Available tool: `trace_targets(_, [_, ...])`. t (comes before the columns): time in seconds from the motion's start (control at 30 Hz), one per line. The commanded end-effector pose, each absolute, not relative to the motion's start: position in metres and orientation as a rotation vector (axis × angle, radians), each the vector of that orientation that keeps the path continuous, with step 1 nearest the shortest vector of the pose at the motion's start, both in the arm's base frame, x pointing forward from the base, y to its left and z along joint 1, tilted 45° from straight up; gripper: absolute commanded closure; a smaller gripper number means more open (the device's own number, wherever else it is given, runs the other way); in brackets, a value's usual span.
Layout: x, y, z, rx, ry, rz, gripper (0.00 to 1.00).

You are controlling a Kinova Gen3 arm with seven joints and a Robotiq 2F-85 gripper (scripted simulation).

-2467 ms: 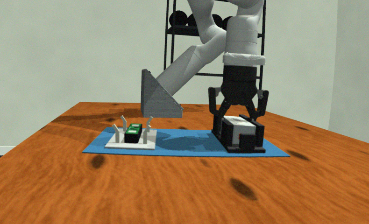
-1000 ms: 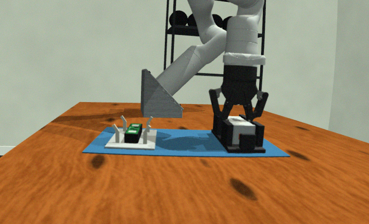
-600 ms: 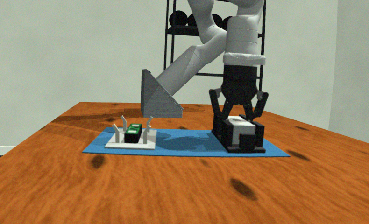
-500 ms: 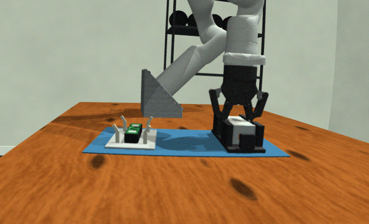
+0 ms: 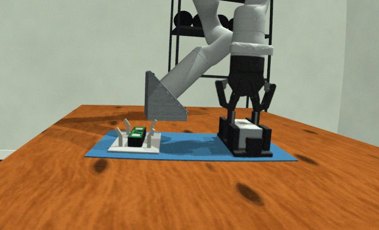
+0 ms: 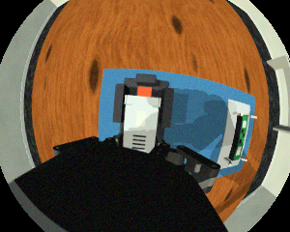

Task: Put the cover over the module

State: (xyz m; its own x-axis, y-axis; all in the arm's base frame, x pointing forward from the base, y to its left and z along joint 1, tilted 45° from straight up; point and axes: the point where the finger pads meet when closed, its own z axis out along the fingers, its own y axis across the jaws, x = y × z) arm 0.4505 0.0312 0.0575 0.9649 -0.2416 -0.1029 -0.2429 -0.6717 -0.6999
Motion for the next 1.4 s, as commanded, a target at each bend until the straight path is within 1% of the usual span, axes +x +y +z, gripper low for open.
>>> trace_targets(0.0, [0.454, 0.025, 0.061, -2.331, 0.349, -0.015, 1.00])
trace_targets(0.13, [0.451, 0.027, 0.061, -2.331, 0.341, -0.003, 1.00])
trace_targets(0.43, [0.448, 0.008, 0.080, -2.331, 0.341, -0.003, 1.00])
trace_targets(1.37, [0.448, 0.009, 0.080, -2.331, 0.340, -0.002, 1.00])
